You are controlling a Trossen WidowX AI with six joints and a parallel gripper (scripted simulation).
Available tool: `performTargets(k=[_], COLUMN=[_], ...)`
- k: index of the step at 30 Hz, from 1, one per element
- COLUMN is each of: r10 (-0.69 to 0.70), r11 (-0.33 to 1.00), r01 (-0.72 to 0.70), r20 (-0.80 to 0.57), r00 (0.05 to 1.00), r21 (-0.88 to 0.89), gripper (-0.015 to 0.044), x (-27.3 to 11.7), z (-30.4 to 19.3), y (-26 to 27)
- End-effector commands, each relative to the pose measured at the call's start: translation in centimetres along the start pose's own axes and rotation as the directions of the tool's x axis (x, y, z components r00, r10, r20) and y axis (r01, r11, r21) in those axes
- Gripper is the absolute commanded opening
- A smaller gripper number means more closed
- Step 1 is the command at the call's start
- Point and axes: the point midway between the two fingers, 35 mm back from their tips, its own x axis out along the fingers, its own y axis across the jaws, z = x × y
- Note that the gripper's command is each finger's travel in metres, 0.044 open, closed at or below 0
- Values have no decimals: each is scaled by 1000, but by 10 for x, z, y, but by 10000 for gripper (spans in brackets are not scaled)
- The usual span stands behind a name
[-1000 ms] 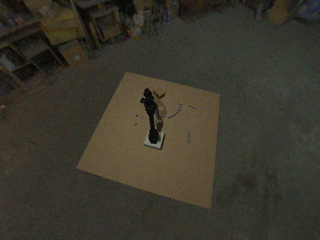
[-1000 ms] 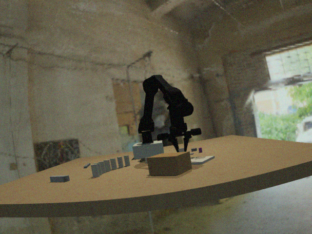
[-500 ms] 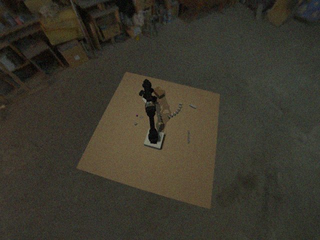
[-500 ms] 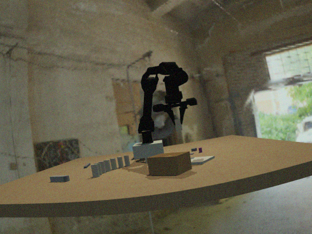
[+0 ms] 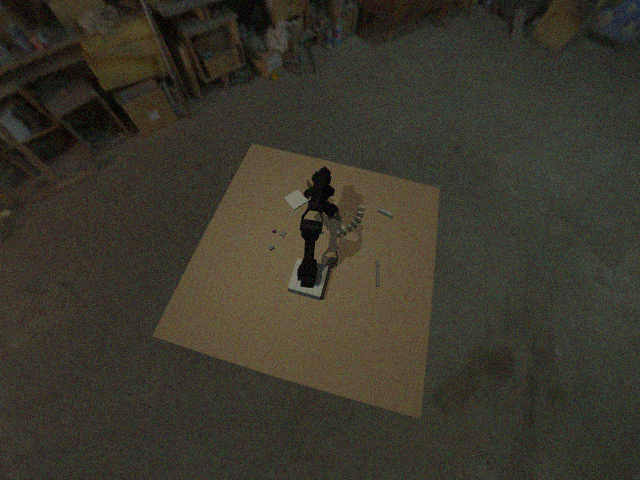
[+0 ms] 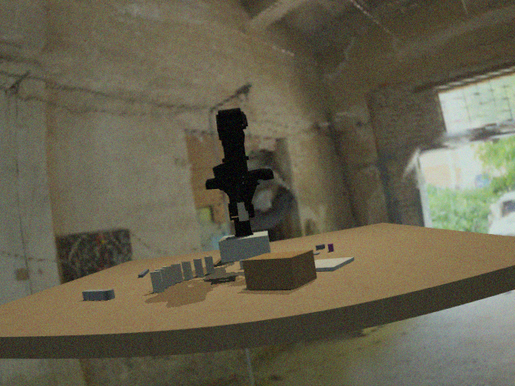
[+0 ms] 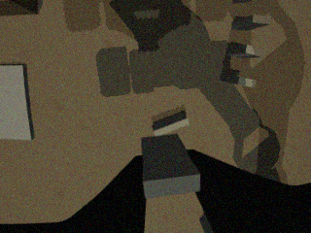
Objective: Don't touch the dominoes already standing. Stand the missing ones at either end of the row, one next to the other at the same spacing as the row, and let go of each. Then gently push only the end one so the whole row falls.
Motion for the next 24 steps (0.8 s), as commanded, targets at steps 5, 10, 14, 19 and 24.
performTargets(k=[5, 10, 14, 19, 24], r10=[6, 6, 6, 6, 6], r11=[971, 970, 970, 970, 970], r01=[-7, -7, -8, -8, -8], r20=[6, 6, 6, 7, 6], r00=[1000, 1000, 1000, 1000, 1000], r21=[238, 244, 244, 244, 244], gripper=[107, 107, 107, 107, 107], x=[3, 7, 29, 59, 88], z=[-11, -11, -7, -4, -4], y=[-112, -115, -113, -112, -112])
